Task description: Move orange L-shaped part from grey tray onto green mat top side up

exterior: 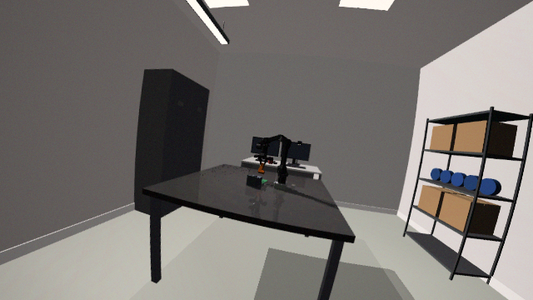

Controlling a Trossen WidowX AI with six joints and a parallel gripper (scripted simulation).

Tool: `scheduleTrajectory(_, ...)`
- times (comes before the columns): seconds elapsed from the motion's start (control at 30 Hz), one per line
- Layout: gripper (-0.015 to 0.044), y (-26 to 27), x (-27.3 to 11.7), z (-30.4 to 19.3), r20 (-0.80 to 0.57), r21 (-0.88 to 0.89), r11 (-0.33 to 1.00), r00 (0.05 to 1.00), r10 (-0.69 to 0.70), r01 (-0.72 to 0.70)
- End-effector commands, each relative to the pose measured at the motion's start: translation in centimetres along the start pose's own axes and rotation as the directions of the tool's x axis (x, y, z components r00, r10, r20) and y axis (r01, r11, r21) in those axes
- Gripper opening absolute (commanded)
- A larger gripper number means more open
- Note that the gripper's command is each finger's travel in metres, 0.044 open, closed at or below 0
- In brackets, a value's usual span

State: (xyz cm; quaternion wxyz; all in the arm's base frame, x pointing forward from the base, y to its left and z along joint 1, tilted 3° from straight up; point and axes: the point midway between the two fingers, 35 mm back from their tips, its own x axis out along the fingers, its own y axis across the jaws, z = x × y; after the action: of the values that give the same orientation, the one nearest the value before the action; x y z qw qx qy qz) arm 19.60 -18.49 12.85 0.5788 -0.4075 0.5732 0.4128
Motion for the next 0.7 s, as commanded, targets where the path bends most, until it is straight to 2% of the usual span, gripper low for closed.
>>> scheduleTrajectory(0.0,0.0000,0.3,0.9,0.0,0.003,-0.005,1.000,1.000,0.012,-0.012)
scheduleTrajectory(0.67,0.0000,0.3,4.0,0.1,0.003,-0.005,1.000,1.000,0.012,-0.012)
